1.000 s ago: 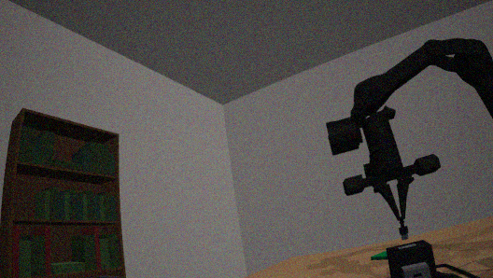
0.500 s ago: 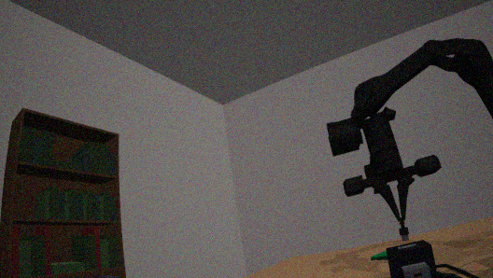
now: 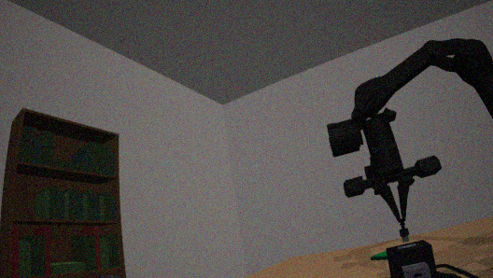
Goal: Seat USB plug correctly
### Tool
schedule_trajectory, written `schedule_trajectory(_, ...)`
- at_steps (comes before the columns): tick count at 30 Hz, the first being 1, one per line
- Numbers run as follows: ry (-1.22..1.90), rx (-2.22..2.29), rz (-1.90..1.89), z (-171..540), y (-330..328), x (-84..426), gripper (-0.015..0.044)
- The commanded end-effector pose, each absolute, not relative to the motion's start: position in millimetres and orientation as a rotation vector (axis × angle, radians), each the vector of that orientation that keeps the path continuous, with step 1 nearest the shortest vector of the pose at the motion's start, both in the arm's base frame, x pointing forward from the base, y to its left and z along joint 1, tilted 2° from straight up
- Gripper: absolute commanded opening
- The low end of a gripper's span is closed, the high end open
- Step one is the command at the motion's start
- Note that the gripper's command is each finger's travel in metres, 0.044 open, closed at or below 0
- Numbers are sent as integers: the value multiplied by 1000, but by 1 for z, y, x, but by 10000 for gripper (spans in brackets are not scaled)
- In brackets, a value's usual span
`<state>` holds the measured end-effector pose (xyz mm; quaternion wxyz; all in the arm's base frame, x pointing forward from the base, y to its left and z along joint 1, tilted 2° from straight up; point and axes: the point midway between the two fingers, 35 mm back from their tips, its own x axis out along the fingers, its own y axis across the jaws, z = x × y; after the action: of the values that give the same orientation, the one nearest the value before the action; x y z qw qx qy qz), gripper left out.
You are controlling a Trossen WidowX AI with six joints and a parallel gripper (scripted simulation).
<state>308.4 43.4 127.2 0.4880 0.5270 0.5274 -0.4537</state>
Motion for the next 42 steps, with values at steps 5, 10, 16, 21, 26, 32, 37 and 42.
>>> schedule_trajectory(5, 1288, 1287, -1093, 127, 44, 309, 0)
schedule_trajectory(10, 1291, 1291, -1091, 126, 45, 309, 0)
schedule_trajectory(16, 1295, 1295, -1088, 125, 45, 309, 0)
schedule_trajectory(21, 1295, 1295, -1088, 125, 45, 309, 0)
schedule_trajectory(26, 1295, 1295, -1088, 124, 45, 309, 0)
schedule_trajectory(32, 1295, 1295, -1088, 123, 45, 309, 0)
schedule_trajectory(37, 1295, 1295, -1088, 123, 45, 309, 0)
schedule_trajectory(42, 1295, 1295, -1088, 122, 45, 309, 0)
